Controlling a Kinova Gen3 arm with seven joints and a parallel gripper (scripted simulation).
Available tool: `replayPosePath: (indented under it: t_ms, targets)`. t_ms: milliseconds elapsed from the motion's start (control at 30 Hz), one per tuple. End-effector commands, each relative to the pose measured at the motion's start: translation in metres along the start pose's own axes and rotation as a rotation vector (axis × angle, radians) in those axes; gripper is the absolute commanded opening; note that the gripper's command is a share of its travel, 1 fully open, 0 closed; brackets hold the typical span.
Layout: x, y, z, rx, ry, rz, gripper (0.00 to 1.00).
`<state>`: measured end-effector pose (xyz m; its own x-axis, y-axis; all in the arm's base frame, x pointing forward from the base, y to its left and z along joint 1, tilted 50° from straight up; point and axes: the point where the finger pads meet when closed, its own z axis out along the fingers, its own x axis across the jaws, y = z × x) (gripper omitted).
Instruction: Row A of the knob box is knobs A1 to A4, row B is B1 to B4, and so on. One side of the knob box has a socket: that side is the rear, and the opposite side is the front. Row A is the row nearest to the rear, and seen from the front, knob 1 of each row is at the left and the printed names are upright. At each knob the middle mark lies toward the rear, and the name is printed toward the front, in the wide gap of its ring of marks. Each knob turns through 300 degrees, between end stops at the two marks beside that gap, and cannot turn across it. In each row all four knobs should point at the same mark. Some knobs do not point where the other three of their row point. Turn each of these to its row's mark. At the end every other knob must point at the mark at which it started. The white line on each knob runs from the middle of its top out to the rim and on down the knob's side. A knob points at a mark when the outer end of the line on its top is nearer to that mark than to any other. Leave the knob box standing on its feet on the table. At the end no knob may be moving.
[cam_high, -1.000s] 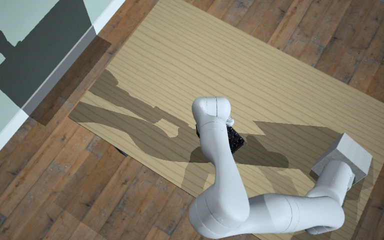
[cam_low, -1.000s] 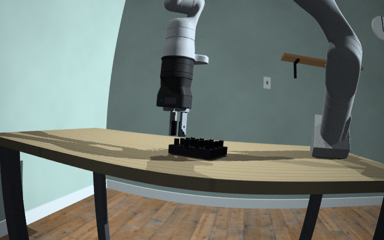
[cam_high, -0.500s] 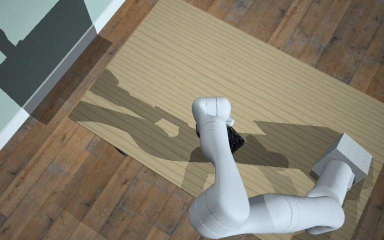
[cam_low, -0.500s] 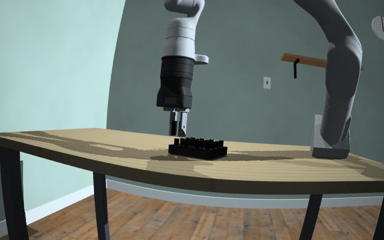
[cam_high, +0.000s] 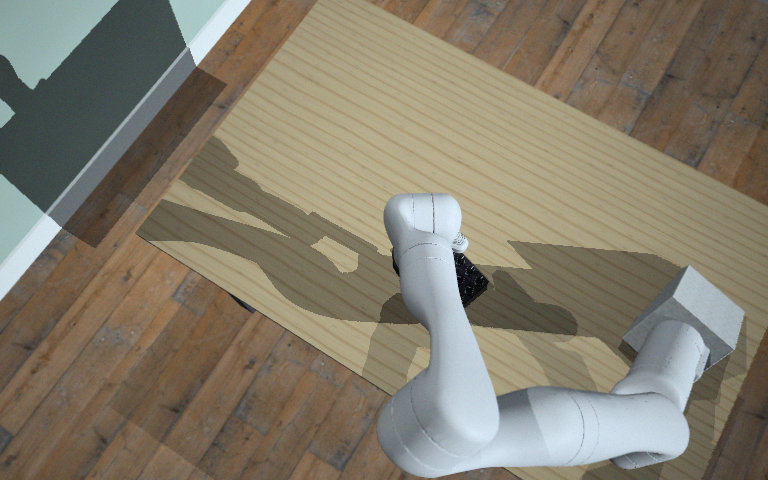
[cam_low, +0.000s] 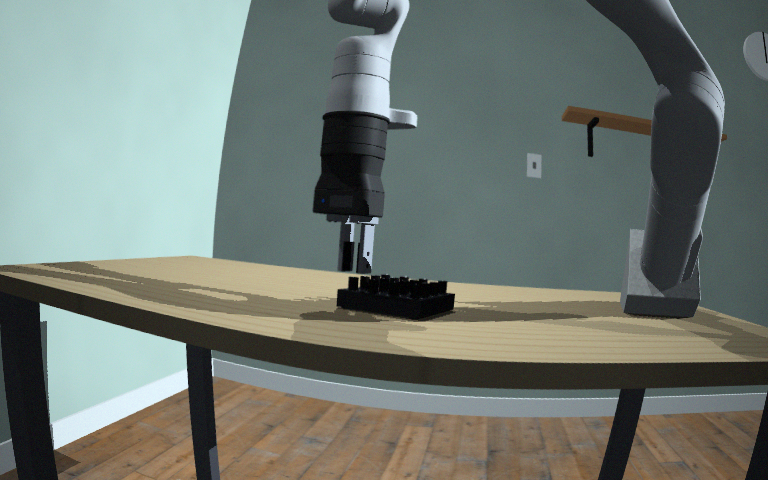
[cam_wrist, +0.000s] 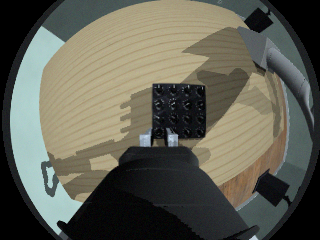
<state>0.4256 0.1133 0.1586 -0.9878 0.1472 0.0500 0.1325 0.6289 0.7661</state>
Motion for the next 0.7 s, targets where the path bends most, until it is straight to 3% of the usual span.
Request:
replayPosePath:
  t_ms: [0, 667]
  targets:
    - [-0.0005, -0.0002, -0.0007, 0.0, -0.002, 0.0, 0.46]
    - [-0.0005, -0.0002, 0.0063, 0.0, -0.002, 0.0, 0.46]
